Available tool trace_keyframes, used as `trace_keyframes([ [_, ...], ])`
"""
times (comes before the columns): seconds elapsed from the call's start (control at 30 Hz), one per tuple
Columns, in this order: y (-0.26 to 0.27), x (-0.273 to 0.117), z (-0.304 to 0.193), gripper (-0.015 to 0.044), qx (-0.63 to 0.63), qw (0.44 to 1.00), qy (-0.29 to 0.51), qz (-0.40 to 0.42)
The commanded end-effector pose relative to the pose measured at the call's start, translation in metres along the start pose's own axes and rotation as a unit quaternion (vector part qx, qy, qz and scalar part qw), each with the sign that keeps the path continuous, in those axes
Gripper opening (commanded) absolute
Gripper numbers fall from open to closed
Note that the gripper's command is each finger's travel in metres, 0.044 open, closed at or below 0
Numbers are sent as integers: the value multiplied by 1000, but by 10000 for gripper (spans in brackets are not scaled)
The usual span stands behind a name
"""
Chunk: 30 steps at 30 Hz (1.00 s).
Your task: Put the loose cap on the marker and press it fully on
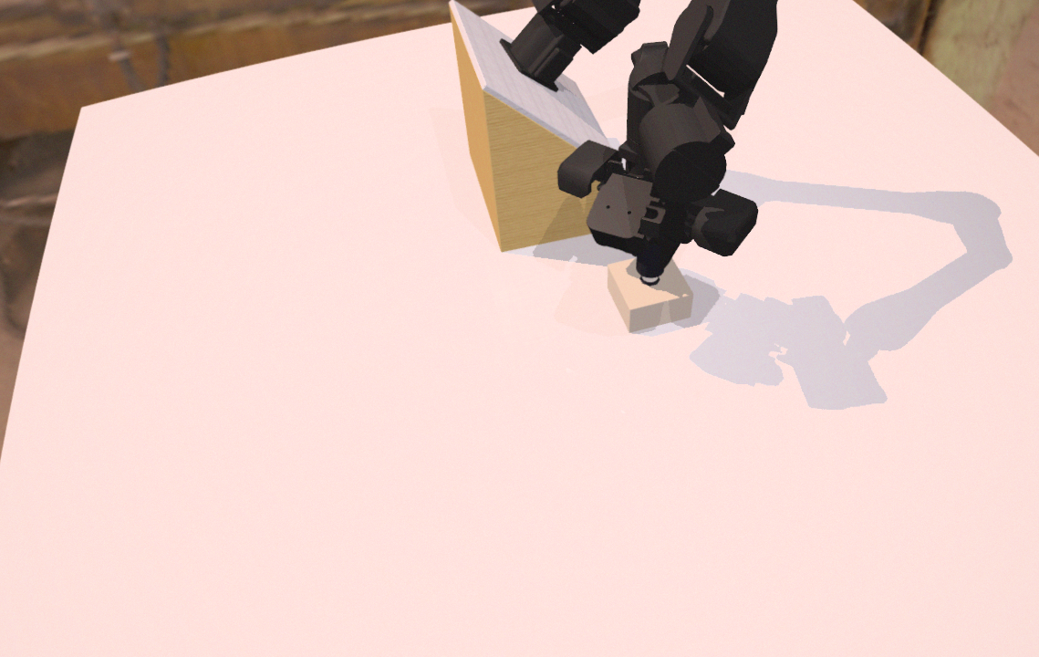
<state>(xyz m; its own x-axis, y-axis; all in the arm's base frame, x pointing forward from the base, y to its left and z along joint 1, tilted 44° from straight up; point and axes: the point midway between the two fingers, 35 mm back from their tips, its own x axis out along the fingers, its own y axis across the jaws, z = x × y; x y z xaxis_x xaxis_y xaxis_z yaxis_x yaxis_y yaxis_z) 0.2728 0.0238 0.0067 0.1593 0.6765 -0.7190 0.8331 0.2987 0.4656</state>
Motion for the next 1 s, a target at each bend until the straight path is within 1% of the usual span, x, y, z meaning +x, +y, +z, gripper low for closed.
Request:
trace_keyframes([
  [0.0, 0, 0, 0, 157, 0, 1000, 0, 0],
  [0.37, 0, 0, 0, 440, 0, 1000, 0, 0],
  [0.47, 1, -9, 2, 440, 0, 1000, -1, -1],
  [0.57, 1, -53, 3, 440, 0, 1000, -2, -2],
  [0.63, 0, -73, 1, 440, 0, 1000, -1, -1],
  [0.77, 0, -75, 1, 440, 0, 1000, -1, -1],
  [0.83, 0, -75, 1, 387, -32, 999, -1, -1],
  [0.97, 0, -71, 0, 282, -222, 975, 0, -1],
])
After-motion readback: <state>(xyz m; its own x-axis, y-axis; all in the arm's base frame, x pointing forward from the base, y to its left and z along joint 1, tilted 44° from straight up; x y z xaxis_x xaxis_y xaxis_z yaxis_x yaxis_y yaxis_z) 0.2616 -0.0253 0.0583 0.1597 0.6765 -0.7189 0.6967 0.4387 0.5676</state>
